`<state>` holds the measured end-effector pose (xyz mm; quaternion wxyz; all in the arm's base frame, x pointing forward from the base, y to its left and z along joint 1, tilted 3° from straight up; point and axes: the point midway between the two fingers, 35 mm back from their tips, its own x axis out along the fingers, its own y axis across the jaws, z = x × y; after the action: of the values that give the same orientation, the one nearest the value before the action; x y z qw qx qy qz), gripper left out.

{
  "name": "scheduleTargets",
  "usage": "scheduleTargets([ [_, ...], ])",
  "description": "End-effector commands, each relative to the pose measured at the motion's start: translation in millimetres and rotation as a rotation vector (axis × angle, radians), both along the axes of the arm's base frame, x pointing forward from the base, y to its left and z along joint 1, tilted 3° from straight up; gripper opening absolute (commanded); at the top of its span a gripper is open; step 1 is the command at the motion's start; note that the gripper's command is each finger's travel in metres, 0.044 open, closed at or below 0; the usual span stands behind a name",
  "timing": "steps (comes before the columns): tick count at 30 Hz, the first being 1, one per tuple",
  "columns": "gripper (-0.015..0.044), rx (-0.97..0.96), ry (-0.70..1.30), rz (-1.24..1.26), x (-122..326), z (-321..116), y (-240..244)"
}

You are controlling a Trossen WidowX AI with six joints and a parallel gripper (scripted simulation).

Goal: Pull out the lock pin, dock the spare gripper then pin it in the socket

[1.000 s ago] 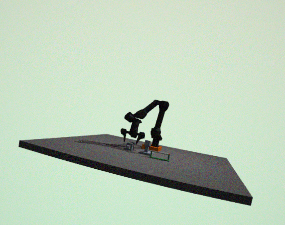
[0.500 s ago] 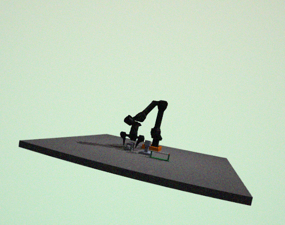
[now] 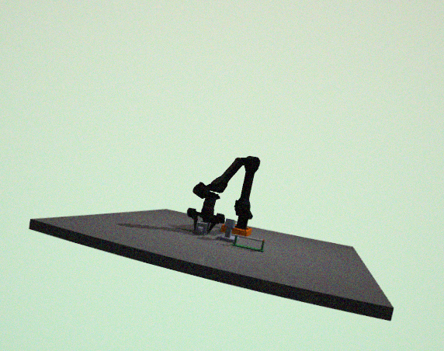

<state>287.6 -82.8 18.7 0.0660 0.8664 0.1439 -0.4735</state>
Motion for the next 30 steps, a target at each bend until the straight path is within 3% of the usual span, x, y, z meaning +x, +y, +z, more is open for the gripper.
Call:
scheduleTargets([
  [1, 0.023, -0.001, 0.003, -0.006, -0.1, -0.8, -0.5],
  [3, 0.0177, -0.001, 0.003, -0.006, -0.1, -0.8, -0.5],
  [10, 0.0131, -0.001, 0.003, -0.006, -0.2, -0.8, -0.1],
  [15, 0.0, -0.001, 0.002, -0.006, 1.3, 5.7, -1.3],
  [30, 0.0, -0.002, 0.002, -0.006, 5.1, 68.2, -7.0],
])
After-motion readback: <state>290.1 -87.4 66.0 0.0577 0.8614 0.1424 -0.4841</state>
